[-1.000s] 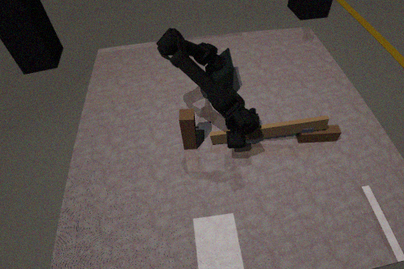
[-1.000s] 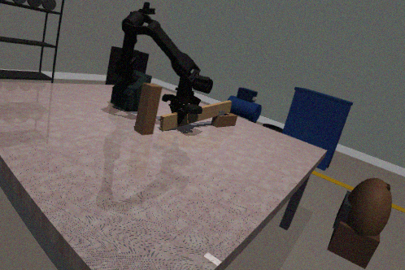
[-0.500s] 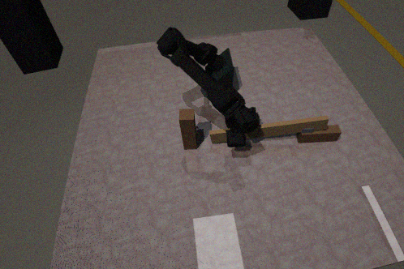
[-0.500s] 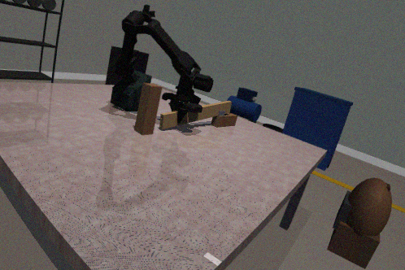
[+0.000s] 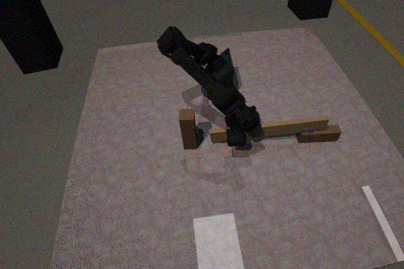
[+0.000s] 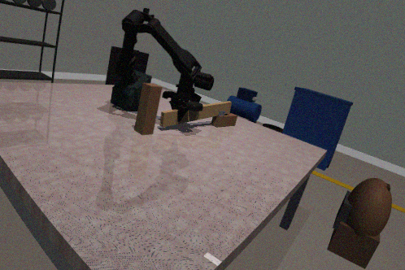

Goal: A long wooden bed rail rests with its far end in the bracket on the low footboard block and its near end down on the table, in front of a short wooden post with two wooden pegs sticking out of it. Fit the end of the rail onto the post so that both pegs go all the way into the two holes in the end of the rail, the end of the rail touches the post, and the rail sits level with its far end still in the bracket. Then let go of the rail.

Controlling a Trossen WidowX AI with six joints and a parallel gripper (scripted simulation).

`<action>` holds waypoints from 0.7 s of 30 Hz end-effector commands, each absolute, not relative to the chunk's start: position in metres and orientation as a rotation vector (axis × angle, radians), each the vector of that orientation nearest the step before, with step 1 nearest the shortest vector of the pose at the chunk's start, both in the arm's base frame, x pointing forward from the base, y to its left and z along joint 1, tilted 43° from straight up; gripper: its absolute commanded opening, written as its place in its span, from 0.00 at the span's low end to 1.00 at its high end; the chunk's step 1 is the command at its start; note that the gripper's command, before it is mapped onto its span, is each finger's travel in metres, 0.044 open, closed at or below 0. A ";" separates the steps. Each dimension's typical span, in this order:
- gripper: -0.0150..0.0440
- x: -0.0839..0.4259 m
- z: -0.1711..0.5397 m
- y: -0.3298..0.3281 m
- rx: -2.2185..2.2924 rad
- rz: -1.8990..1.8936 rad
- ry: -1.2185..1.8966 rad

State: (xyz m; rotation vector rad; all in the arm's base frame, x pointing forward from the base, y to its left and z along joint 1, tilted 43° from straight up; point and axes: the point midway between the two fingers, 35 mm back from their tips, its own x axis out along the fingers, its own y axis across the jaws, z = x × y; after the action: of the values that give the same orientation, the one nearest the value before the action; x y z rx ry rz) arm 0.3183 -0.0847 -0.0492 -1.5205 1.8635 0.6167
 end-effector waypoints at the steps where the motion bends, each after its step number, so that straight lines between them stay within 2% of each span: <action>1: 0.25 0.323 -0.046 -0.080 -1.521 0.617 1.849; 21: 0.25 0.324 -0.039 -0.073 -1.520 0.617 1.848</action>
State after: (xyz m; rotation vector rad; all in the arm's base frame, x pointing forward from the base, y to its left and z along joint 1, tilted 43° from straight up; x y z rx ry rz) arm 0.3202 -0.0784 -0.0412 -1.5243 1.8659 0.6150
